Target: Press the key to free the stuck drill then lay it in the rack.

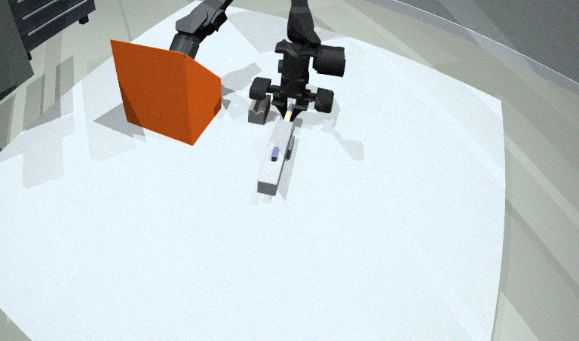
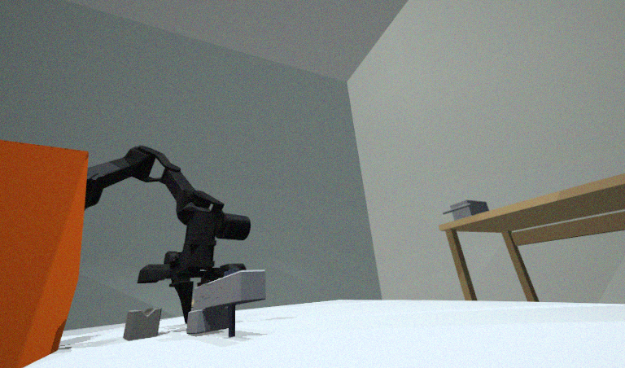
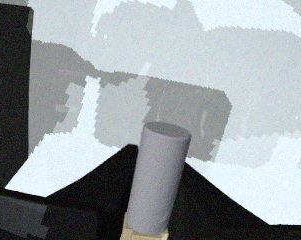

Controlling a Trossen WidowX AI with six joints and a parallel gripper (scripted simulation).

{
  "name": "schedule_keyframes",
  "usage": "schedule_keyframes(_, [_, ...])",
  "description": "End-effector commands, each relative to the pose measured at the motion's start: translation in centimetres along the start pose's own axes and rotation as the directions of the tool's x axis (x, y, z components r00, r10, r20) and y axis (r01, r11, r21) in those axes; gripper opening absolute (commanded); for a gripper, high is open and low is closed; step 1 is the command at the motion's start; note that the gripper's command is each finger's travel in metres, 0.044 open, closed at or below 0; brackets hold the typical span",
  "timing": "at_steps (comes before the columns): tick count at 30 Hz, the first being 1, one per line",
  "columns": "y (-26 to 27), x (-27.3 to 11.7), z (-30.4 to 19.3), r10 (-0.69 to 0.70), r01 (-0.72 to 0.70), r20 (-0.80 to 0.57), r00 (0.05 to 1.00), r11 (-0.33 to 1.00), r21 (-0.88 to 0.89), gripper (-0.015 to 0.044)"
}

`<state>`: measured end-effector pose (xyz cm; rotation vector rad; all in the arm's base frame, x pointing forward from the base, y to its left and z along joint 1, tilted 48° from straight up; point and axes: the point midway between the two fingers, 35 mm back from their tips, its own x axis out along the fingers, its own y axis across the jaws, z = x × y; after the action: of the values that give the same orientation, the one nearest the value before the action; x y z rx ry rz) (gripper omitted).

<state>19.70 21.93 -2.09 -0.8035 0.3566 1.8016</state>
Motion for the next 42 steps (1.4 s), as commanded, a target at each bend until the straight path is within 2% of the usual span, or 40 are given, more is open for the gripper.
schedule_keyframes(1, [-0.1, -0.2, 0.8, -0.005, 0.005, 0.000, 1.000, 1.000, 0.000, 0.0000])
schedule_keyframes(36, [-0.1, 0.0, 5.9, -0.005, 0.005, 0.002, 1.000, 1.000, -0.001, 0.0000])
schedule_keyframes(42, [0.0, -0.3, 5.6, -0.005, 0.005, 0.001, 1.000, 1.000, -0.001, 0.0000])
